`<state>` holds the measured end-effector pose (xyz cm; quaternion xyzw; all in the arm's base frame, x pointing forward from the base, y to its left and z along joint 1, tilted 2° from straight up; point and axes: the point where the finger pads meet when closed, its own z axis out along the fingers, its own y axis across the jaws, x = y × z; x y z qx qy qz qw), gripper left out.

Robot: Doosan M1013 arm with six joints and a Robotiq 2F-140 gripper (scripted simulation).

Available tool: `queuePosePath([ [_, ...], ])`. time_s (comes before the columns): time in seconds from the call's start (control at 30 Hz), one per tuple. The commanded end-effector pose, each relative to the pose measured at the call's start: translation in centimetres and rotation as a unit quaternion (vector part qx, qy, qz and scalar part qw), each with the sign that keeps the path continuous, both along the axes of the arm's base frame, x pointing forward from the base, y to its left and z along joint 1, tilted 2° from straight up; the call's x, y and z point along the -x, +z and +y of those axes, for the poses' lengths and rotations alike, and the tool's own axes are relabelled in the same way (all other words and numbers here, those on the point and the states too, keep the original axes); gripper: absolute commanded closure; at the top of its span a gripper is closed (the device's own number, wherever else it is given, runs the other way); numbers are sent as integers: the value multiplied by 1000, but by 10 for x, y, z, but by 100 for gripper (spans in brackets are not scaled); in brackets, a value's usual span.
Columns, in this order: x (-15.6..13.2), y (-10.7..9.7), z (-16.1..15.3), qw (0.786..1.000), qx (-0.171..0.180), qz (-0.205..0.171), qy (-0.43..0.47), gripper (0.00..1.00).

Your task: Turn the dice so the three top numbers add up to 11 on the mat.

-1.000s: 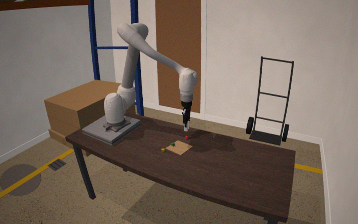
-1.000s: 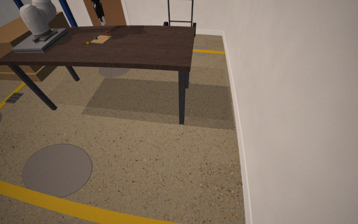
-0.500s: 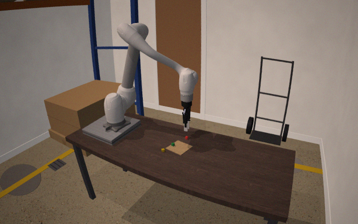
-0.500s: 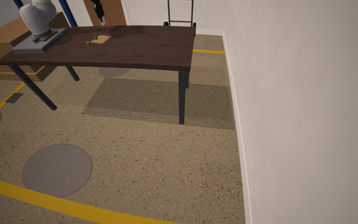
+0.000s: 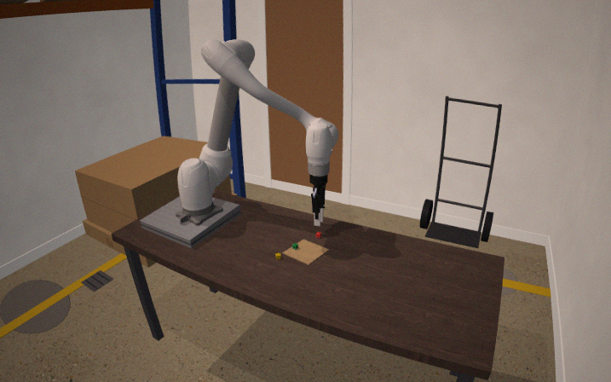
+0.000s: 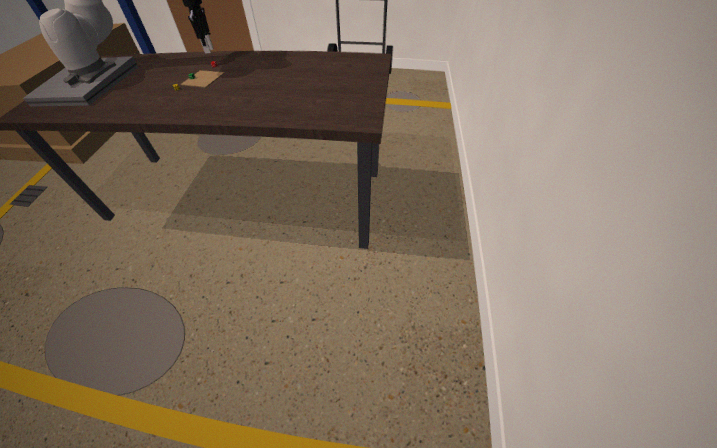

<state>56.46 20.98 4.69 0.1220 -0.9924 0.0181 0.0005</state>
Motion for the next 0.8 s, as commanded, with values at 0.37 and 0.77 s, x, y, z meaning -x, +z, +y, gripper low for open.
queuePosePath([
  [0.37, -1, -22, 0, 1000, 0, 0, 0, 79],
  [0.77, -1, -36, -1, 1000, 0, 0, 0, 79],
])
